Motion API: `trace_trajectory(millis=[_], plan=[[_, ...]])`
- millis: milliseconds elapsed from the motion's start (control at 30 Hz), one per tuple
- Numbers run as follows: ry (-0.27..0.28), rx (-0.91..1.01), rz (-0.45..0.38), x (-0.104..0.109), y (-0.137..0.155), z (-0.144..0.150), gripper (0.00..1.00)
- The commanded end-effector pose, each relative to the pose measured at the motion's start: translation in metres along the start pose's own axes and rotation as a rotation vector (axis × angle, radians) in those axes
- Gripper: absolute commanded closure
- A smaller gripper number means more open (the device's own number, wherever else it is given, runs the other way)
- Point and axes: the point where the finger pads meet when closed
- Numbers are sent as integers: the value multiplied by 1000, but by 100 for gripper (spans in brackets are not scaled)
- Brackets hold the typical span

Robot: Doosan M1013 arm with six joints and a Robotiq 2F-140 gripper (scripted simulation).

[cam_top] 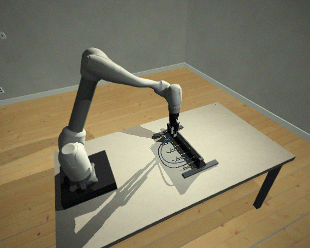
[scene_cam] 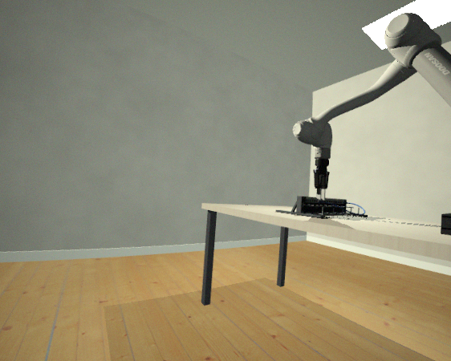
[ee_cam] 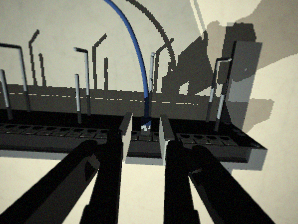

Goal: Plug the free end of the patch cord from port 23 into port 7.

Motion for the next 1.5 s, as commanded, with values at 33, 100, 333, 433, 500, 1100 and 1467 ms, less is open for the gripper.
trace_trajectory(millis=[33,100,333,433,500,1100,1467], plan=[[0,0,0,5,0,0,78],[0,0,0,7,0,0,78],[0,0,0,29,0,0,78],[0,0,0,39,0,0,78],[0,0,0,46,0,0,78],[0,0,0,71,-1,0,78],[0,0,0,71,-1,0,100]])
Point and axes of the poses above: the point where the finger pads meet when closed, its own x axis back along the fingers, its own z axis across the jaws, y = z × x, and after that the axes turned 9 degrees about x, right-handed
